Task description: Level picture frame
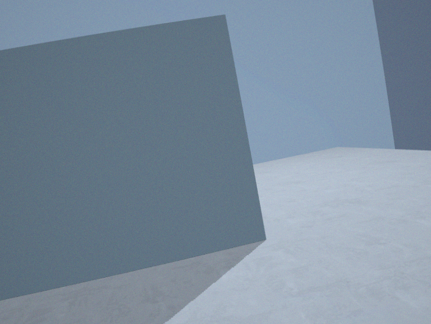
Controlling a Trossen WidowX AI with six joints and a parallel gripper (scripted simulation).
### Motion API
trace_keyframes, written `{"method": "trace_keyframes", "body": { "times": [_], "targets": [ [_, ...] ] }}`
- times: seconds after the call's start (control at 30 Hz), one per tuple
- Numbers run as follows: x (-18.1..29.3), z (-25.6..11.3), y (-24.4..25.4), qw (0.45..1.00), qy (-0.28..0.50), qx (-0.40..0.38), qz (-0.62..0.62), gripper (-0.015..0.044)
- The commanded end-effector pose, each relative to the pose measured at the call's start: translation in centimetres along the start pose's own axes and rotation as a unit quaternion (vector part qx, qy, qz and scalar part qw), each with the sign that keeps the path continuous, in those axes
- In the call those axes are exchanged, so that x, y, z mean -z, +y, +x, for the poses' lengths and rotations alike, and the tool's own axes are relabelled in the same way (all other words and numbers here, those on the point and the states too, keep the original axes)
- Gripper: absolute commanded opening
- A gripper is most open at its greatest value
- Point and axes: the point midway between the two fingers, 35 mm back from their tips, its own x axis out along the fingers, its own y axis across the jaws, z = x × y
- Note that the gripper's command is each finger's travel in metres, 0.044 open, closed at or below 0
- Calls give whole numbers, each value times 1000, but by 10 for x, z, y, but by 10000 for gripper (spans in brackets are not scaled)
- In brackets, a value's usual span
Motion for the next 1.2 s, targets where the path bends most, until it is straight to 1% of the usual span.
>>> {"method": "trace_keyframes", "body": {
  "times": [0.0, 0.43, 0.63, 0.9, 0.97, 1.17],
  "targets": [
    [-1, 0, 0, 1000, -2, 0, 1, 260],
    [-1, 0, 0, 1000, -2, 0, 1, 260],
    [-1, 0, 0, 1000, -2, 0, 1, 103],
    [-1, 0, 0, 1000, -2, 0, 1, 49],
    [-1, 0, 0, 1000, -2, 0, 1, 0],
    [-1, 0, 0, 1000, -2, 0, 1, 0]
  ]
}}
